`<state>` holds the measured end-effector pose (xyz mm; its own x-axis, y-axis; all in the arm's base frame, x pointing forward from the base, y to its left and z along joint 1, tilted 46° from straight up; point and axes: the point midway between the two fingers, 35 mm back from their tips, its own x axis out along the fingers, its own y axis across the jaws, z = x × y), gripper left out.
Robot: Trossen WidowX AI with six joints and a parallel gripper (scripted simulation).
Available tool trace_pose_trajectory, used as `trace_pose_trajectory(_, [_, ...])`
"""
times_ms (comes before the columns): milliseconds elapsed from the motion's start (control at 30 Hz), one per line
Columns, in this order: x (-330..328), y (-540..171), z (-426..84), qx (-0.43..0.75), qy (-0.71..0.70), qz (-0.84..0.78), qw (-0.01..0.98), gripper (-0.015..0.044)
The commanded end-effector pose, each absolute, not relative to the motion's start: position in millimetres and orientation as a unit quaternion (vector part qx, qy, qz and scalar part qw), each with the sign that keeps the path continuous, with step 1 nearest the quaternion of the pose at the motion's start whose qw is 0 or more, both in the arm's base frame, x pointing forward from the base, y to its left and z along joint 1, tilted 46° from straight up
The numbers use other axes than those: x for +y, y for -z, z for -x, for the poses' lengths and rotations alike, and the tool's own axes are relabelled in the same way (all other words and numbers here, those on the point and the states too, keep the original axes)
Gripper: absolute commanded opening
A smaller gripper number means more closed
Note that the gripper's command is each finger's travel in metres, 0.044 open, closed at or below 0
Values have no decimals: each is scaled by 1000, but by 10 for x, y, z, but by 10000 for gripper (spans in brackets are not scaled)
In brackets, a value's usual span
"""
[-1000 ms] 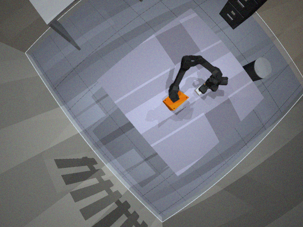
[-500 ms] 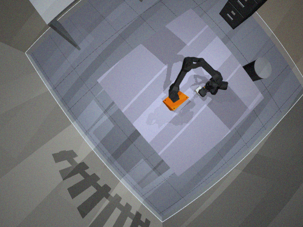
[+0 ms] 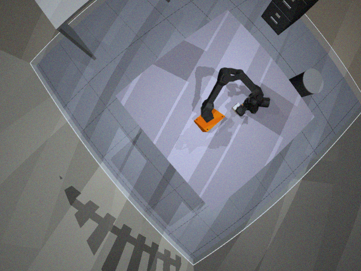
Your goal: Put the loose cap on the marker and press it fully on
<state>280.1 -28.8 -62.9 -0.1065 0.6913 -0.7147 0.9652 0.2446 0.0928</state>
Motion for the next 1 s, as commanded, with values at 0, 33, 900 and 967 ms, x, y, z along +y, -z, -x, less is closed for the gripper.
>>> trace_pose_trajectory(0, [-214, 689, -2779, 716, 206, -581, 328, 0])
trace_pose_trajectory(33, [-202, 701, -2777, 716, 206, -581, 328, 0])
trace_pose_trajectory(900, [50, 995, -2697, 717, 205, -581, 327, 0])
trace_pose_trajectory(967, [61, 1014, -2696, 717, 205, -581, 327, 0])
